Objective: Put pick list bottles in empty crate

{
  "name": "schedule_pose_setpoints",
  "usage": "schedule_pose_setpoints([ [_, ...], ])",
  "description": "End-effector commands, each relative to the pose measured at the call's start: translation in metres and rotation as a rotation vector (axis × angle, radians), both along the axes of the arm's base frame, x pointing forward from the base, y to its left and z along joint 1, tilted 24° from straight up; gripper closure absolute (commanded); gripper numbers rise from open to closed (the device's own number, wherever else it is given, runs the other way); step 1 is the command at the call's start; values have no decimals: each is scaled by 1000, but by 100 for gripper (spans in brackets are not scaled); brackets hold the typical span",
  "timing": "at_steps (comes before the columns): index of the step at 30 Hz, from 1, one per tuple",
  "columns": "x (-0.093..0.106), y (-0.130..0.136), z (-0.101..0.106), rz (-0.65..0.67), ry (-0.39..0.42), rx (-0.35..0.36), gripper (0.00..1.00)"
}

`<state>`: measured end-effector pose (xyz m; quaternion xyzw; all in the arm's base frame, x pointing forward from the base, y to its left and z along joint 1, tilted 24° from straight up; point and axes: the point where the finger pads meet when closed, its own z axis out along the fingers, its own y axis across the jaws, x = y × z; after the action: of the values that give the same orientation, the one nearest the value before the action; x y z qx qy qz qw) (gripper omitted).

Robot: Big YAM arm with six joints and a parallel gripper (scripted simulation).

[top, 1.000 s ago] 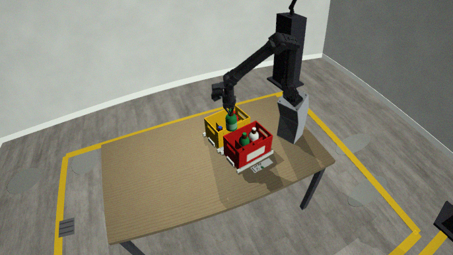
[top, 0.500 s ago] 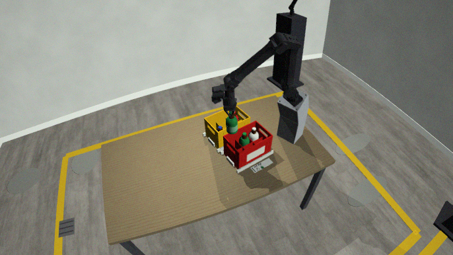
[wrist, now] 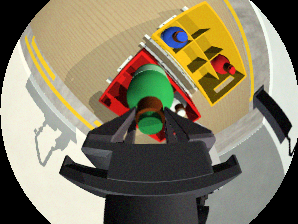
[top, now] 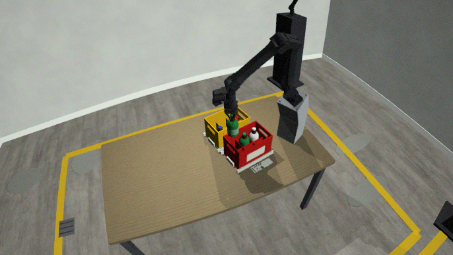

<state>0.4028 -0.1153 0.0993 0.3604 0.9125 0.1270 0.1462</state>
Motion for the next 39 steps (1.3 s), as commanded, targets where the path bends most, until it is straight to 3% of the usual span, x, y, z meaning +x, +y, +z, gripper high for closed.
schedule_pose_setpoints([
  [1,21,3,48,-7,-85,-32,100],
  [17,33,16,55,-7,-87,-30,100],
  [39,37,15,54,-7,-111,-38,100],
])
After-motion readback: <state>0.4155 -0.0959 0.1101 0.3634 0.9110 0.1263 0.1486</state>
